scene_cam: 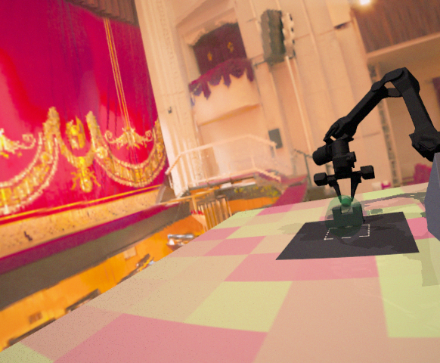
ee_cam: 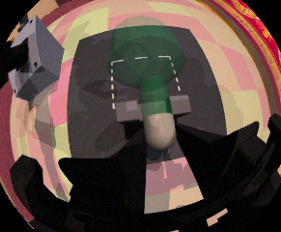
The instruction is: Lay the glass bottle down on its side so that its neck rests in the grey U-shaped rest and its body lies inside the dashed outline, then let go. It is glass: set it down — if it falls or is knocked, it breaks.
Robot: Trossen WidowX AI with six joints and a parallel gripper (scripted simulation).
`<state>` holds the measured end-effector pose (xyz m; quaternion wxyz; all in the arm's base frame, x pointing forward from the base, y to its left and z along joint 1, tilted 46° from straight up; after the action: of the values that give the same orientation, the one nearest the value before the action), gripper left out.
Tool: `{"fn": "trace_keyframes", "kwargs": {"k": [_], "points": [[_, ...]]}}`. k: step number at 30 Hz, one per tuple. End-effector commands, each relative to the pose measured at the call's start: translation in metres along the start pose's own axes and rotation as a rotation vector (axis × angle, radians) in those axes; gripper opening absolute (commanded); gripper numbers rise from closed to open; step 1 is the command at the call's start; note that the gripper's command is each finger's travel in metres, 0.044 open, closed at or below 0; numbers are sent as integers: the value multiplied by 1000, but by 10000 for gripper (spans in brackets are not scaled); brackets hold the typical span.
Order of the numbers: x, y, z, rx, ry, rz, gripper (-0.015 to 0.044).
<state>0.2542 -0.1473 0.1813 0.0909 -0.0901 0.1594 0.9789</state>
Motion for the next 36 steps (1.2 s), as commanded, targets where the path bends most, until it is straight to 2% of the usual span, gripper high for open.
{"fn": "trace_keyframes", "kwargs": {"k": [1, 36], "points": [[0, 1, -3, -1, -1, 4, 121], [0, 4, -9, 12, 4, -14, 121]]}}
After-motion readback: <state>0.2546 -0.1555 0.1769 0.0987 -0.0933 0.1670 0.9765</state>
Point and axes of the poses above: the point midway between the two fingers, 35 mm back from their tips, its own z axis back along the fingers, its own x axis across the jaws, y = z × x, the point moved 3 cm from there along z, back along the fingers, and after that the axes turned 13 degrees about -z, right-handed, at the moved point
